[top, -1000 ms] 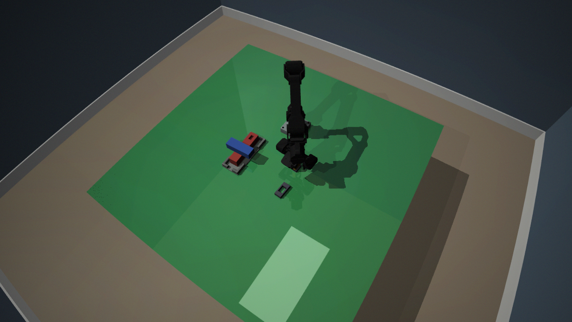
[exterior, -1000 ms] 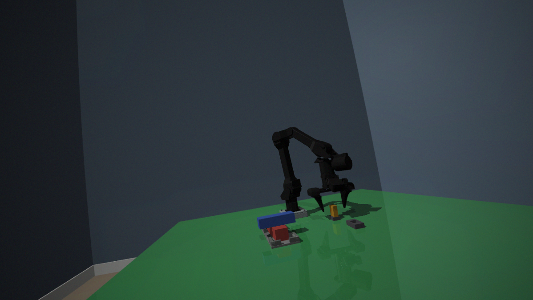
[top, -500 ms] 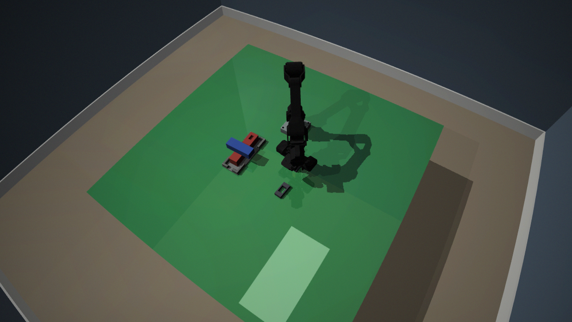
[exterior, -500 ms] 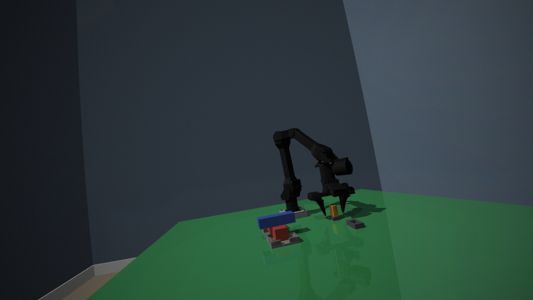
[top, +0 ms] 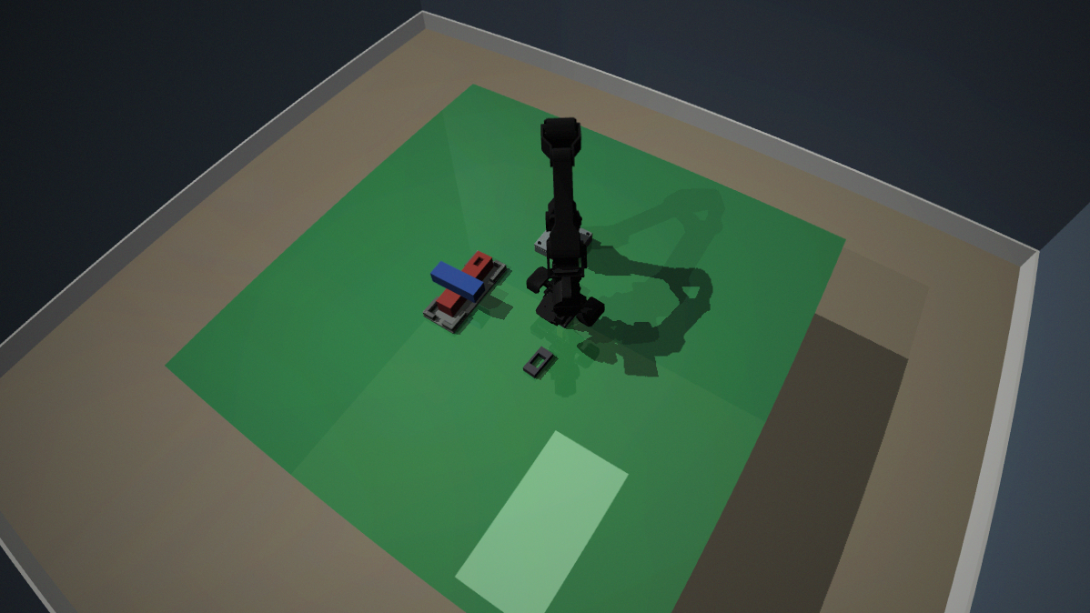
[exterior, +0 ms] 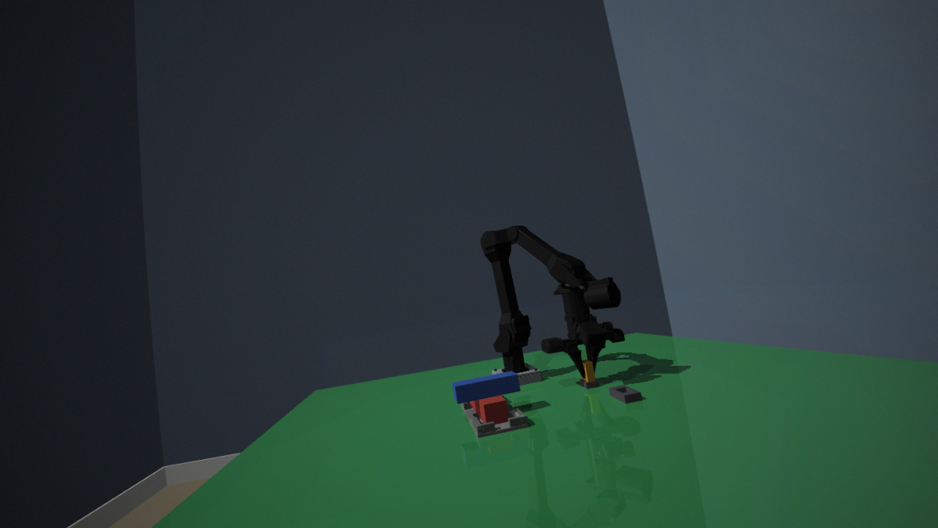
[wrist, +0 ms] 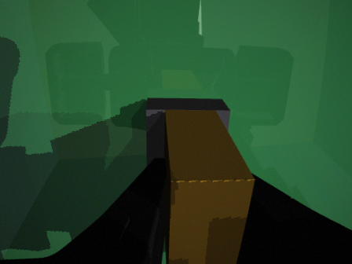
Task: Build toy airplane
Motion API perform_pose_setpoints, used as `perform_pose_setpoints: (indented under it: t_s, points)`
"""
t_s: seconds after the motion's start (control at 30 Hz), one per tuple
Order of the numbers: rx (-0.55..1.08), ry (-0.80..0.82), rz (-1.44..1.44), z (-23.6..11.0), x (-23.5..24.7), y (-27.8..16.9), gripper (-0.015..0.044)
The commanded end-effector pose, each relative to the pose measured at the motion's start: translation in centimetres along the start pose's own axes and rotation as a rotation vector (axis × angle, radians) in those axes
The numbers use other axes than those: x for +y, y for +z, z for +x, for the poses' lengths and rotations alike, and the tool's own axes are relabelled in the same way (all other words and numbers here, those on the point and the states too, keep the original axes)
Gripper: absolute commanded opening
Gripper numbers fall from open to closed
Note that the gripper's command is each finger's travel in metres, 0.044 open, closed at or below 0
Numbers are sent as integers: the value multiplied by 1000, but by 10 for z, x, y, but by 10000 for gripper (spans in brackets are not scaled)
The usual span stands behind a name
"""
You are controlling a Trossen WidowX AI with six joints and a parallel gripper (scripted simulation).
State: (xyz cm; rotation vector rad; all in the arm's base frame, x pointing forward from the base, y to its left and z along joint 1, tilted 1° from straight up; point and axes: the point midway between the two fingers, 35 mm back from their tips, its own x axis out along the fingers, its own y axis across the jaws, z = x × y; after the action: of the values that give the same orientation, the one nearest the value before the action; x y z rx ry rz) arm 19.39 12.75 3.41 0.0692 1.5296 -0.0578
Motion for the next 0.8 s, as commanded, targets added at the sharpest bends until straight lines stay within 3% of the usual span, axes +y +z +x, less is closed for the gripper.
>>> perform_pose_setpoints:
  t_s: [0.0,0.03,0.77]
  points:
    - [2,3,1,0,0,0,26]
    - [2,3,1,0,0,0,0]
    - [2,-1,-8,-61,6,6,0]
